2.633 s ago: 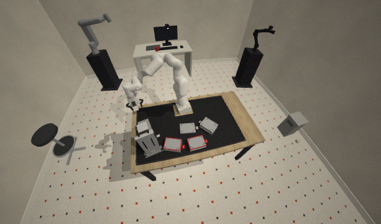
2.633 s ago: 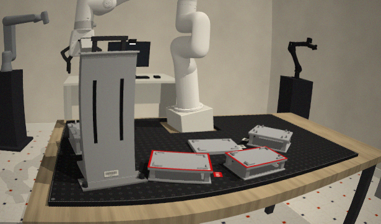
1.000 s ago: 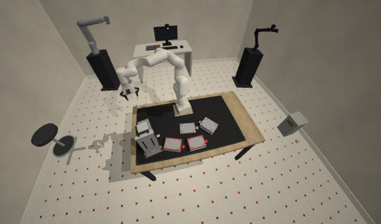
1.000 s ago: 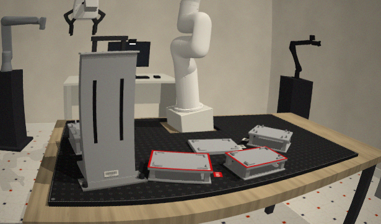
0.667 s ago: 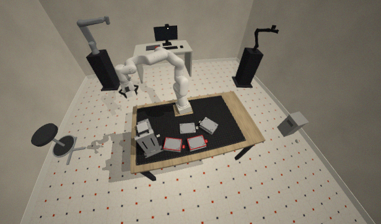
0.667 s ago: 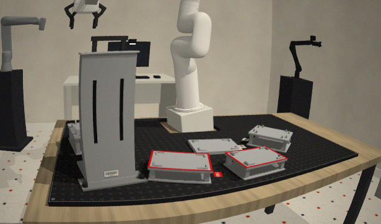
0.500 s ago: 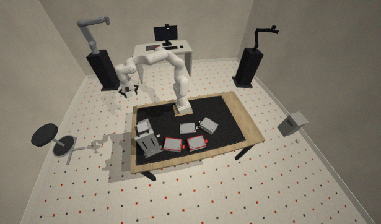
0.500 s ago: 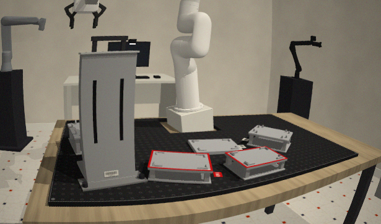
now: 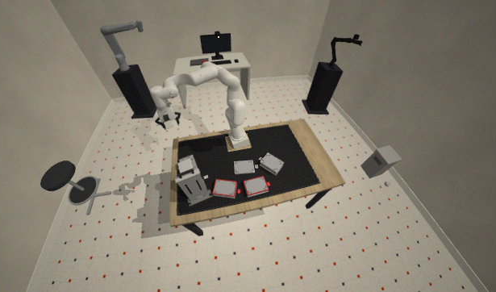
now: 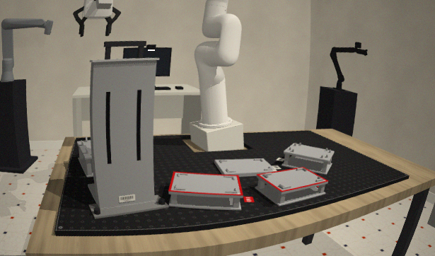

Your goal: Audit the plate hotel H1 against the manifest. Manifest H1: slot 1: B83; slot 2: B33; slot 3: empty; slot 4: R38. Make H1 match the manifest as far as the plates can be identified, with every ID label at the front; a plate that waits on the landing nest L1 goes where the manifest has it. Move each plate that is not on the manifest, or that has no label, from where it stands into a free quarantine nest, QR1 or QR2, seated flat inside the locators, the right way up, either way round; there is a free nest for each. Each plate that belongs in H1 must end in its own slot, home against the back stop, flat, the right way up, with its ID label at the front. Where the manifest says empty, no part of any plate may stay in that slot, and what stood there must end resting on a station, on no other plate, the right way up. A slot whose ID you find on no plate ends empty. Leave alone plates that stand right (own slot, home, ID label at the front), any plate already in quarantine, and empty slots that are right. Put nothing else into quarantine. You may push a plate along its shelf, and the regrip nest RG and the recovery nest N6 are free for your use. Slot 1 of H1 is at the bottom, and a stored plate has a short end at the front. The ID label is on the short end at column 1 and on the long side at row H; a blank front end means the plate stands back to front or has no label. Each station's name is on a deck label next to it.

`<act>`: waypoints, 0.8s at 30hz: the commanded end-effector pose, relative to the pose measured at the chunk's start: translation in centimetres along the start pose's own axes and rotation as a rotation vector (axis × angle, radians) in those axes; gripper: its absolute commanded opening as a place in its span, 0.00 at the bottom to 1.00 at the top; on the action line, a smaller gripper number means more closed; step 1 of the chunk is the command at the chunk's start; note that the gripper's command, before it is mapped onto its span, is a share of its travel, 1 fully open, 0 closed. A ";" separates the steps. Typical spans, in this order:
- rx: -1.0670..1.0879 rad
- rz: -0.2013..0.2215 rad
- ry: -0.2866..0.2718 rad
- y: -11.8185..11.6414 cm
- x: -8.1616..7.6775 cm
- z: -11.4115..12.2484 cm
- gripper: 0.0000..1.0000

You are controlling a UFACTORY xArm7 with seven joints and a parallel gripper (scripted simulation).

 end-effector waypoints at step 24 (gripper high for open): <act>0.000 0.005 0.001 0.1 4.0 0.0 1.00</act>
Point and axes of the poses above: the point where the finger pads meet when closed, its own x axis out along the fingers, its own y axis across the jaws, z = x × y, the point moved 5 cm from there along -x, back along the fingers, and after that the axes turned 4 degrees about x, right-handed, at the moved point
